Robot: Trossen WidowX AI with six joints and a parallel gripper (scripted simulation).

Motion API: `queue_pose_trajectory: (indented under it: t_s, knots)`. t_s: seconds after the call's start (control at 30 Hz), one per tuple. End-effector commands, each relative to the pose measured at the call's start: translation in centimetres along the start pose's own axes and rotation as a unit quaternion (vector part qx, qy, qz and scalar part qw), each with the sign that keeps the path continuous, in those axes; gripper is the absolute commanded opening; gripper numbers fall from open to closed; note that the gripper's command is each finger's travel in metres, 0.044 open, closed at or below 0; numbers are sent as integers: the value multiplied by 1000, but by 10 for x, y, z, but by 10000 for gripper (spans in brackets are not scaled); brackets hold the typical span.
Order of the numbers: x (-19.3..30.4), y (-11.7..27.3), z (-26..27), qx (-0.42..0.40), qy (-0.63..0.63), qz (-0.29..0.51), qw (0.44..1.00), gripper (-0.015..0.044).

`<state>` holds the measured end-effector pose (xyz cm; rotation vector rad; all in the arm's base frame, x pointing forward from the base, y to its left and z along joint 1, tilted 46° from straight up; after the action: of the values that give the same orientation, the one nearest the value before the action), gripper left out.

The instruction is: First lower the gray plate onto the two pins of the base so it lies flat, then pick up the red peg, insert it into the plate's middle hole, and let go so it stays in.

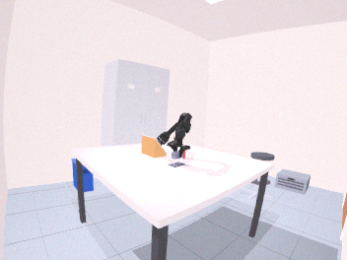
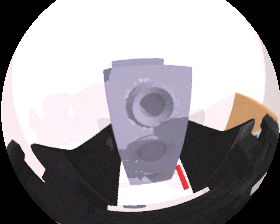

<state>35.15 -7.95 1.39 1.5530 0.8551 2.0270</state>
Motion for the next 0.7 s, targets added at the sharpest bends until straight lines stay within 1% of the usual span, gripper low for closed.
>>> queue_pose_trajectory:
  t_s: [0.0, 0.43, 0.67]
  knots:
    - [-1, 1, -1, 0, -2, -3, 1000, 0]
    - [-3, 1, -1, 0, -2, -3, 1000, 0]
    - [-3, -13, -1, 0, -2, -2, 1000, 0]
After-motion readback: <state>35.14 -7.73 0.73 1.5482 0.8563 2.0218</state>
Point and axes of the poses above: the point midway between the two fingers, 35 mm back from their tips, its own y axis back along the fingers, its own z axis across the jaws, x = y × z, the point moved 5 cm from there along y, back along the fingers, and after that the axes turned 7 degrees about y, right-handed, at the moved point
